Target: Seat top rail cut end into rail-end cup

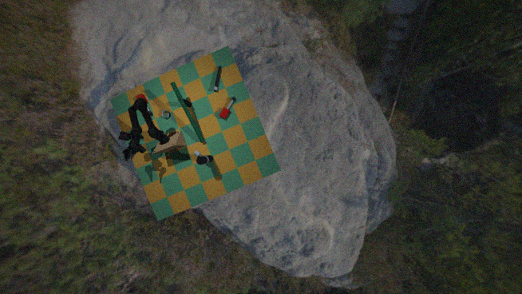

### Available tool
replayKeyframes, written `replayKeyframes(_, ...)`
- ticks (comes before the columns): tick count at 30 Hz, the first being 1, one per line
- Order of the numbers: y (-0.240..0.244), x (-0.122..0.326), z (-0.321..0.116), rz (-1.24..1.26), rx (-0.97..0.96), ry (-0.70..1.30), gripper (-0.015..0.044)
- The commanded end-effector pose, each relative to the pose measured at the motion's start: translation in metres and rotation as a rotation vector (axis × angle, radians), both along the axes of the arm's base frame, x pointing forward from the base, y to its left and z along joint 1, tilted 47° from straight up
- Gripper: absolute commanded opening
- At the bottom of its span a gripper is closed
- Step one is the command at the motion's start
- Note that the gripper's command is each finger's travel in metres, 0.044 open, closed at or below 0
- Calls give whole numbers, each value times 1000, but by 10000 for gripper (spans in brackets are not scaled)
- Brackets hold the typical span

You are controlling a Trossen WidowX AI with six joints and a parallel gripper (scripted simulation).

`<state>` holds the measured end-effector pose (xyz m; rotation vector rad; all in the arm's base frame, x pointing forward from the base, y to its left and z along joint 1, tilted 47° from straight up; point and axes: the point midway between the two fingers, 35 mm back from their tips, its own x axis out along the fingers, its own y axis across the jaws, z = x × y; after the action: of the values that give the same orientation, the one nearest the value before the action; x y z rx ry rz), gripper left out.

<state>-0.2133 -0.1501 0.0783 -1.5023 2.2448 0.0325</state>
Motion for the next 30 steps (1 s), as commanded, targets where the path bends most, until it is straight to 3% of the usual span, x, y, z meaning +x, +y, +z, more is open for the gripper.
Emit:
replayKeyframes(1,-1,0,0,6,4,5,426)
replayKeyframes(10,-58,32,1,406,133,264,440)
replayKeyframes(17,-115,98,-2,954,167,639,440)
replayKeyframes(23,-143,170,-1,1421,57,981,440)
replayKeyframes(30,-150,235,0,1778,-140,1267,440)
